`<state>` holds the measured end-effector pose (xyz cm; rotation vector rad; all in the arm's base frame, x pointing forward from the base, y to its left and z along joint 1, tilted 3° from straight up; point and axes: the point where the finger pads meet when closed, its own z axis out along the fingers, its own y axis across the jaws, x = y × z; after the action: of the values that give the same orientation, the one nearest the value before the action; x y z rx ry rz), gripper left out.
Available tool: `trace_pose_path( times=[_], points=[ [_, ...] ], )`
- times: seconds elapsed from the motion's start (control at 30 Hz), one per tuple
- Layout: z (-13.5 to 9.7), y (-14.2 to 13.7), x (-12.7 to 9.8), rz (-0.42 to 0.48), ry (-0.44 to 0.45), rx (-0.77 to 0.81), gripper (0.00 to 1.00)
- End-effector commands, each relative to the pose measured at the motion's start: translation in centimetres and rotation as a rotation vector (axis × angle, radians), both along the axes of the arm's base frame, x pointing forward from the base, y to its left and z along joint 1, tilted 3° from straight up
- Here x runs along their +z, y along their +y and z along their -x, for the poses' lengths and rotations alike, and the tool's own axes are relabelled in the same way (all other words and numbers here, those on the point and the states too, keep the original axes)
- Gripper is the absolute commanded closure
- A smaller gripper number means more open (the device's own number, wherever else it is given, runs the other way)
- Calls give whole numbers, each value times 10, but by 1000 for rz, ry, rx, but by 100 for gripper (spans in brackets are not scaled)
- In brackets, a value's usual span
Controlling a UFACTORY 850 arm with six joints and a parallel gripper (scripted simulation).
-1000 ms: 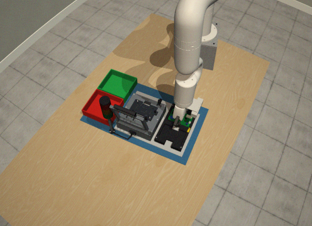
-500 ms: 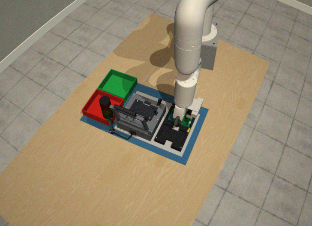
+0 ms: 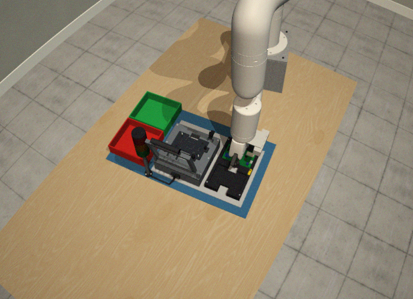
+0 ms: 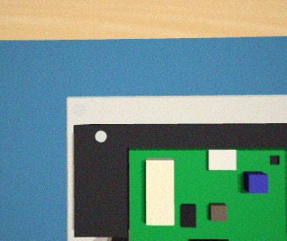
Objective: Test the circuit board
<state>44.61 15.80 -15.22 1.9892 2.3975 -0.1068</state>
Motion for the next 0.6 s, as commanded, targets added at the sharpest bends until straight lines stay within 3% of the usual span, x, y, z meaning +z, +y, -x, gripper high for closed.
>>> trace_pose_path(
  times=[0.0, 0.57],
  points=[
    [0, 0, 0, -16, -45, 2, 15],
    [0, 0, 0, -16, -45, 2, 18]
  ],
)
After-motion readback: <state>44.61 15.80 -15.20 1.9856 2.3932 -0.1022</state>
